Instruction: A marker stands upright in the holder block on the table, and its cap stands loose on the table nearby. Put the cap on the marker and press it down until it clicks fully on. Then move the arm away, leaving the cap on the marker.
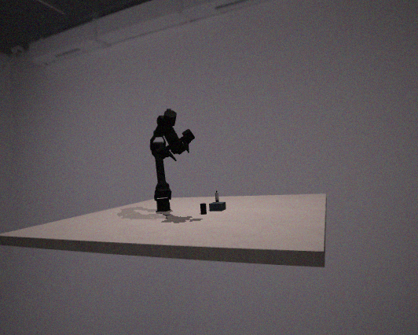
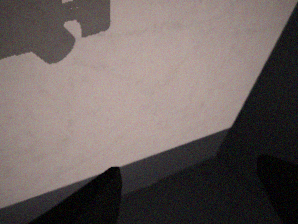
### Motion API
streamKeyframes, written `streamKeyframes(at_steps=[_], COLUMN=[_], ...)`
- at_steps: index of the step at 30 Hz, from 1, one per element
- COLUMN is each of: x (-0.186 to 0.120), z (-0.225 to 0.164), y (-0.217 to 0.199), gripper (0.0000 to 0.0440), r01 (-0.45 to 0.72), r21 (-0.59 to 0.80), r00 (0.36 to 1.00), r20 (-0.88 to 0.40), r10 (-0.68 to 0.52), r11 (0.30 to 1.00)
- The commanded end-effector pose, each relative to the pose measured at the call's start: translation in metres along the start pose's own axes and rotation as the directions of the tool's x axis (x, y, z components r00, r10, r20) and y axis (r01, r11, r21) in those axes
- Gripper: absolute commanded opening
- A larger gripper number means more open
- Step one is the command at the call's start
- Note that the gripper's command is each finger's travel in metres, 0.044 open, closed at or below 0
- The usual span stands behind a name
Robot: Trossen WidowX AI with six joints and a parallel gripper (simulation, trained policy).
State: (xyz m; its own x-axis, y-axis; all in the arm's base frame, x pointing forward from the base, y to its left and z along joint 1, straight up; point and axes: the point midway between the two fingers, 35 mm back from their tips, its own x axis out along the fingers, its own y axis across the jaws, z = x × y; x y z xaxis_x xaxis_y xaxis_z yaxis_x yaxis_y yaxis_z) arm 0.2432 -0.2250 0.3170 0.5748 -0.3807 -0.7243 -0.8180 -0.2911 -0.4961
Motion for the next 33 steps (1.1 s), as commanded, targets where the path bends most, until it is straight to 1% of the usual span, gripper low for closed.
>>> streamKeyframes(at_steps=[1,16,33], x=[0.014,0.051,0.088], z=[0.007,0.033,0.061], y=[0.002,0.005,0.010], gripper=[0.0322,0.0323,0.0322], r01=[-0.036,-0.142,-0.265], r21=[0.005,0.000,-0.030], r00=[0.998,0.975,0.922], r20=[0.047,0.175,0.285], r10=[0.036,0.140,0.263], r11=[0.999,0.990,0.964])
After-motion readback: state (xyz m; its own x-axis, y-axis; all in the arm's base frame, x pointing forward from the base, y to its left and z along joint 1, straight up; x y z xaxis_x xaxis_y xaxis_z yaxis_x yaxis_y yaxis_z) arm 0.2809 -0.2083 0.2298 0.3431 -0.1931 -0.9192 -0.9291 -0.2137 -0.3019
